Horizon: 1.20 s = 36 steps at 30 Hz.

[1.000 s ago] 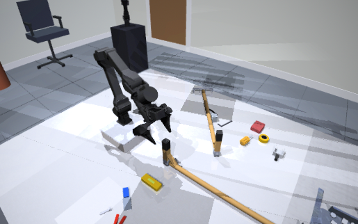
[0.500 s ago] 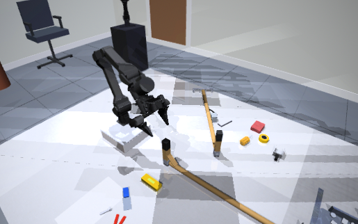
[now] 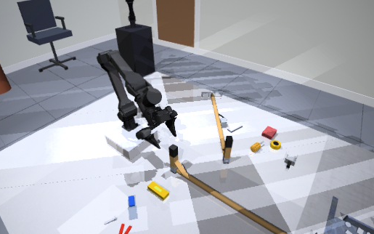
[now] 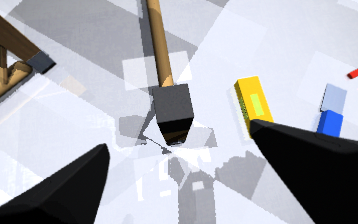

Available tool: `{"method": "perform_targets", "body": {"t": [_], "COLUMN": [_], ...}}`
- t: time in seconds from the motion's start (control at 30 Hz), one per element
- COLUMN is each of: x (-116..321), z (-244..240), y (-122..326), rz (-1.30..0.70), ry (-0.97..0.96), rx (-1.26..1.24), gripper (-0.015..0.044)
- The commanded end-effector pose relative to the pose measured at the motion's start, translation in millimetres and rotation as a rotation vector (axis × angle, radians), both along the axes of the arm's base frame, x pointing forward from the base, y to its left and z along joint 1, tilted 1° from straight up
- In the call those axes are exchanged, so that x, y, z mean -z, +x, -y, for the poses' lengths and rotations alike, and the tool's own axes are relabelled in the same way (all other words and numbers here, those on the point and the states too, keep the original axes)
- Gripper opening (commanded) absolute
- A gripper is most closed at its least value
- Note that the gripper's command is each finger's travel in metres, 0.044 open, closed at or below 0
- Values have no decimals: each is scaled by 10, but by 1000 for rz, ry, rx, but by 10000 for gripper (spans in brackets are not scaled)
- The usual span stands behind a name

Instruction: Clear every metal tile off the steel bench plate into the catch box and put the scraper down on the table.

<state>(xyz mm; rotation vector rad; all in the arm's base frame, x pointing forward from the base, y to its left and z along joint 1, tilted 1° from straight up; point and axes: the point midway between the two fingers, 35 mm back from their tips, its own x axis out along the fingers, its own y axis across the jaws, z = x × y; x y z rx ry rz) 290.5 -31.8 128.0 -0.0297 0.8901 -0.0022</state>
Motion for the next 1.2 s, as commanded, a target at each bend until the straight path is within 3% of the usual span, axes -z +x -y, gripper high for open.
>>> {"method": "perform_targets", "body": {"t": [0.0, 1.17], "x": [62, 498], "z": [-3, 6], "y": [16, 391], "rz": [-5, -2], "ry": [0, 0], "rx": [-6, -6], "gripper": [440, 440]}}
